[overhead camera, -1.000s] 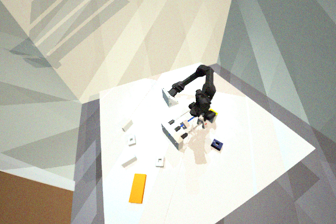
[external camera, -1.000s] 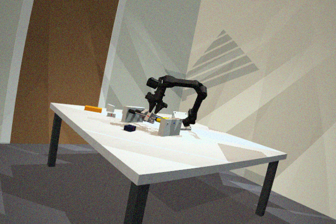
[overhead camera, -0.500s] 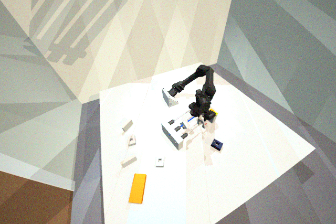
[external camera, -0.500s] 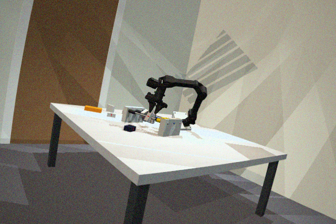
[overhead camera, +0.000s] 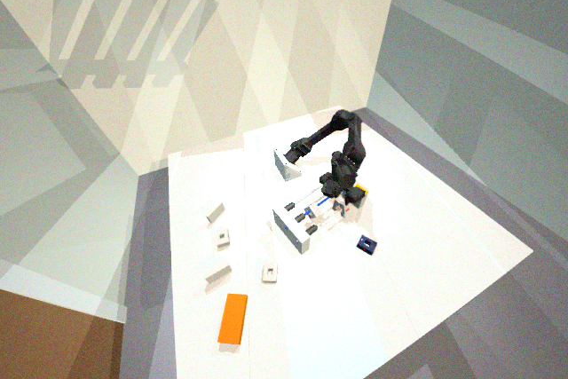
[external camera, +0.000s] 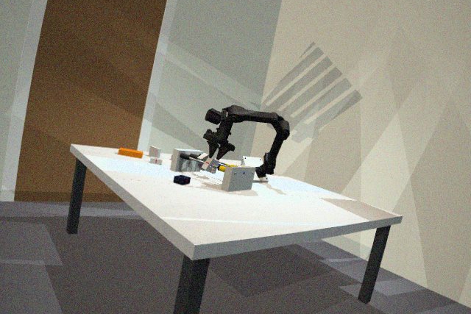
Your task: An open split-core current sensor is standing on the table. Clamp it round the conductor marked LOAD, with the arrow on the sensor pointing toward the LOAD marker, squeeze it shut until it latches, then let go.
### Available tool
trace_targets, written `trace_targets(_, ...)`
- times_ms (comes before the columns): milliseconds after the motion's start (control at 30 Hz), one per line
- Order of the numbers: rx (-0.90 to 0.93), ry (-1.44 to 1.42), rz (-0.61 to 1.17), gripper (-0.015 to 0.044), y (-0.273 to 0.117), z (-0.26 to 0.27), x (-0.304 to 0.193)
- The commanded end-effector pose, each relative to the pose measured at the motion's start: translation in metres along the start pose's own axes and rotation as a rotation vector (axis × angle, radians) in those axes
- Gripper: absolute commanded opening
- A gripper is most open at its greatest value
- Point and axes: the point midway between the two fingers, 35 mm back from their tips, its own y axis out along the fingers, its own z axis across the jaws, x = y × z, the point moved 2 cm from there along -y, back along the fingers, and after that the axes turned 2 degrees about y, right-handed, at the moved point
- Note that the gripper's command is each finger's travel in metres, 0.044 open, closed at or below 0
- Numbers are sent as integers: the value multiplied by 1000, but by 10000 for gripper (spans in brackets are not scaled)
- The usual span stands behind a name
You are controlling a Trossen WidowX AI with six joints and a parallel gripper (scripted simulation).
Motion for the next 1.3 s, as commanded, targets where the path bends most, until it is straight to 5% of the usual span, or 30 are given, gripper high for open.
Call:
trace_targets(0, -26, -5, -4, 0, 1, 4, 1)
trace_targets(600, -212, -7, -9, 0, 5, 18, -2)
trace_targets(1133, -182, -3, -8, 420, 4, 16, -3)
trace_targets(1267, -182, -3, -8, 440, 4, 16, -3)
